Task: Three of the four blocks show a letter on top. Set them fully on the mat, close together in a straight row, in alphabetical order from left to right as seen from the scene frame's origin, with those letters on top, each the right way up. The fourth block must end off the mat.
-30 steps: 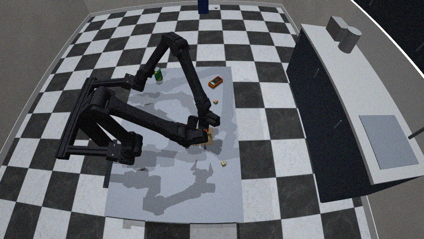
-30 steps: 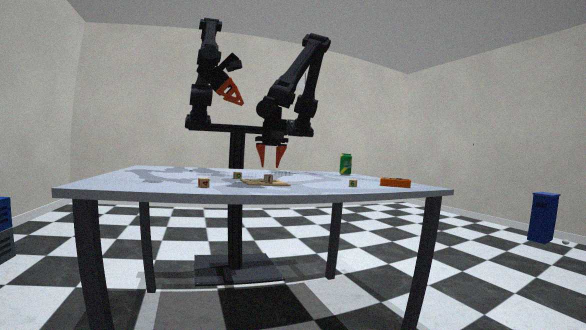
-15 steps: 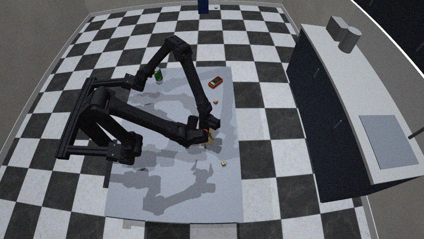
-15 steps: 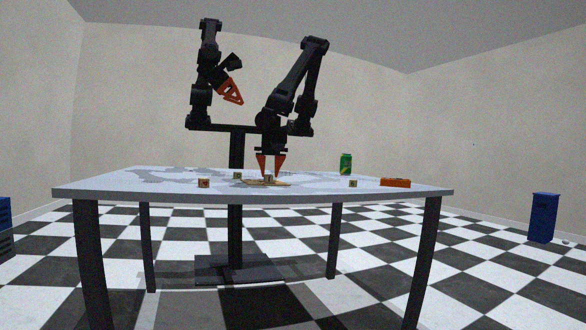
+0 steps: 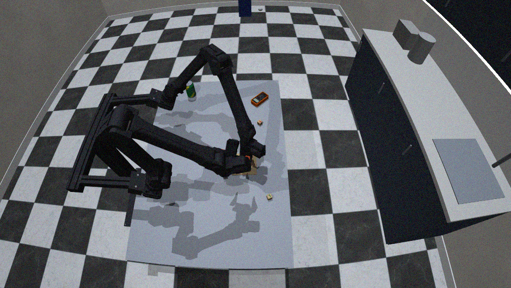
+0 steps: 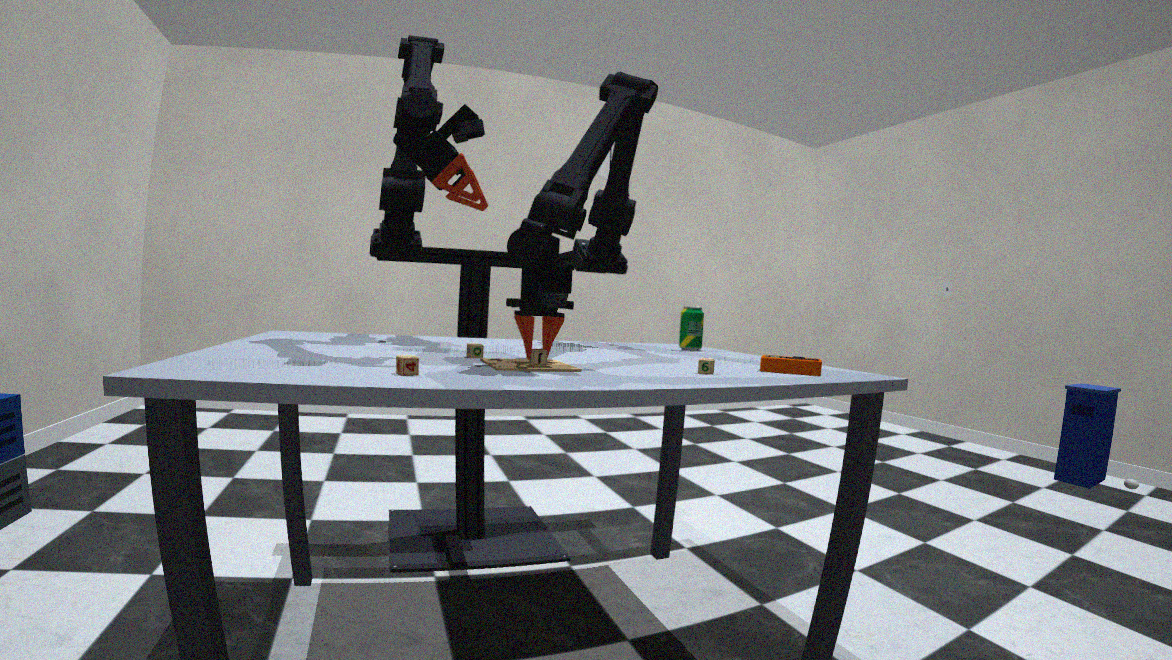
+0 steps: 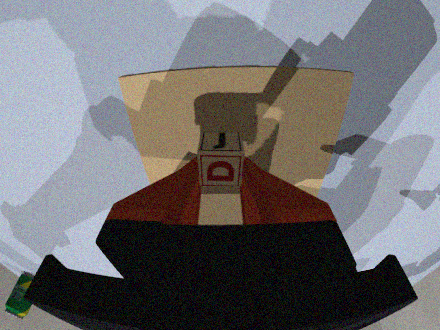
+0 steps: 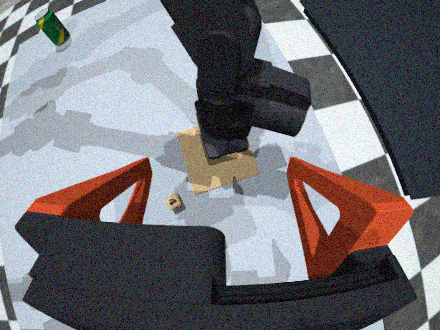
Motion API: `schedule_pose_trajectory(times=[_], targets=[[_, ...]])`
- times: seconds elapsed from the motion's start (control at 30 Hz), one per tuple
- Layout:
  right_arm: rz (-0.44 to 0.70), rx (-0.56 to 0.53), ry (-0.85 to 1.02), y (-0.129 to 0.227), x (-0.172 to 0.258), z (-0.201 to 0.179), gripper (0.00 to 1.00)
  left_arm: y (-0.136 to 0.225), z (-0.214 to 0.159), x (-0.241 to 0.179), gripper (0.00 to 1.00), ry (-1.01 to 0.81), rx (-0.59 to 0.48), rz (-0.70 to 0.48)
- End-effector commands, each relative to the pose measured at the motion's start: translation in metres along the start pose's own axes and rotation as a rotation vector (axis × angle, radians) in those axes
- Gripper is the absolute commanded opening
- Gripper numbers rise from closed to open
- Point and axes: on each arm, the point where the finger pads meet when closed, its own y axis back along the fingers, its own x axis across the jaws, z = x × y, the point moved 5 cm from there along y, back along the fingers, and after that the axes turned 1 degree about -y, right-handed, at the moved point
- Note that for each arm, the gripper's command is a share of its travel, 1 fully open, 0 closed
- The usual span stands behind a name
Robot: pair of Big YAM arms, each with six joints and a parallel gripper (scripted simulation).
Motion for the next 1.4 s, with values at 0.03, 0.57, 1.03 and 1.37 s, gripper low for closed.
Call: schedule_pose_trajectory(times=[0.03,0.57,1.03,1.37], targets=[[-0.034,-0.019,0.053,0.007,-0.021,0.018,1.00,0.018,0.019,-0.004,0.20,0.019,-0.048,-0.027],[-0.034,-0.019,0.053,0.007,-0.021,0.018,1.00,0.057,0.008,-0.001,0.20,-0.170,-0.035,-0.015],[-0.034,-0.019,0.053,0.007,-0.021,0.018,1.00,0.061,0.008,0.021,0.20,-0.813,-0.050,0.003],[-0.034,-0.019,0.053,0.007,-0.021,0.018,1.00,0.061,0.004,0.032,0.20,-1.287,-0.048,0.022]])
